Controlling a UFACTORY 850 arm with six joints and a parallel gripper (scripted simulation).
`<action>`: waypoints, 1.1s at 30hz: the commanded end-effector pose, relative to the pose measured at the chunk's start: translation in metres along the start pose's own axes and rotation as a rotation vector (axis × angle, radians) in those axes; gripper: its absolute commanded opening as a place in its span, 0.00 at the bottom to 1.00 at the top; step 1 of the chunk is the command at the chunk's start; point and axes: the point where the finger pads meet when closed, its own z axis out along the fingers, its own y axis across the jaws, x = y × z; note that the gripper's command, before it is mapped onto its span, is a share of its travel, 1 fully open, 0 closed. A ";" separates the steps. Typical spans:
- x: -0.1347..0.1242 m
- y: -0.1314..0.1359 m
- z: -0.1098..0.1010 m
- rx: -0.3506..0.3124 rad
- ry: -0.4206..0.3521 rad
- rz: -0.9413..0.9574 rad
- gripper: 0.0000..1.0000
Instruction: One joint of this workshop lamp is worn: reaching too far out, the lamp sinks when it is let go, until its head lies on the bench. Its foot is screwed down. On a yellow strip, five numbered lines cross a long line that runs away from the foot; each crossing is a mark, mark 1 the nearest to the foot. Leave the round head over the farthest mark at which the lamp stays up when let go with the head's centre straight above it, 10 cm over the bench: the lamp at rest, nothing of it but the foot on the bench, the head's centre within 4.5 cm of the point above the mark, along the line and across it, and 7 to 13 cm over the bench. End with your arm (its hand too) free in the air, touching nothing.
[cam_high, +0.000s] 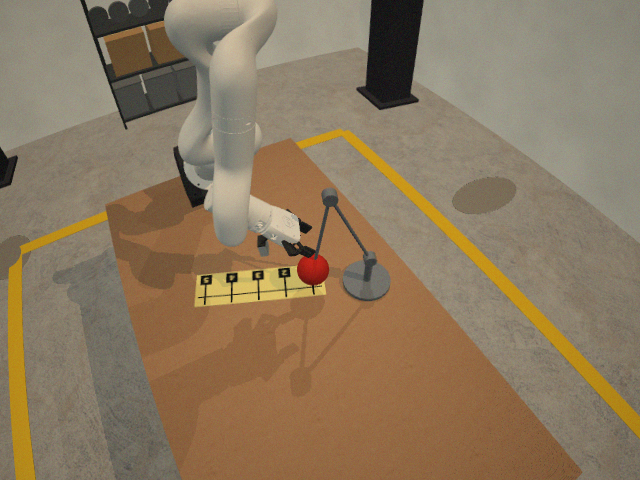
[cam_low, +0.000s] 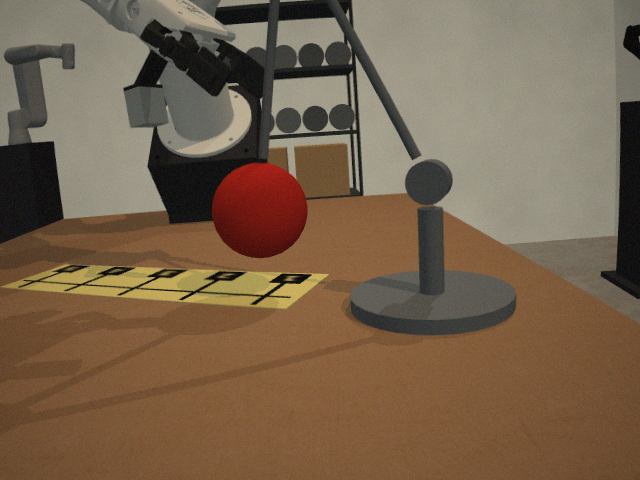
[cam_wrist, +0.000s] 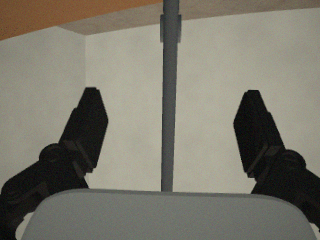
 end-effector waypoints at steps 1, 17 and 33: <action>-0.001 -0.001 -0.028 -0.005 -0.004 0.001 1.00; 0.000 0.000 -0.073 0.001 0.000 -0.001 1.00; -0.001 -0.001 -0.091 0.003 0.004 -0.001 1.00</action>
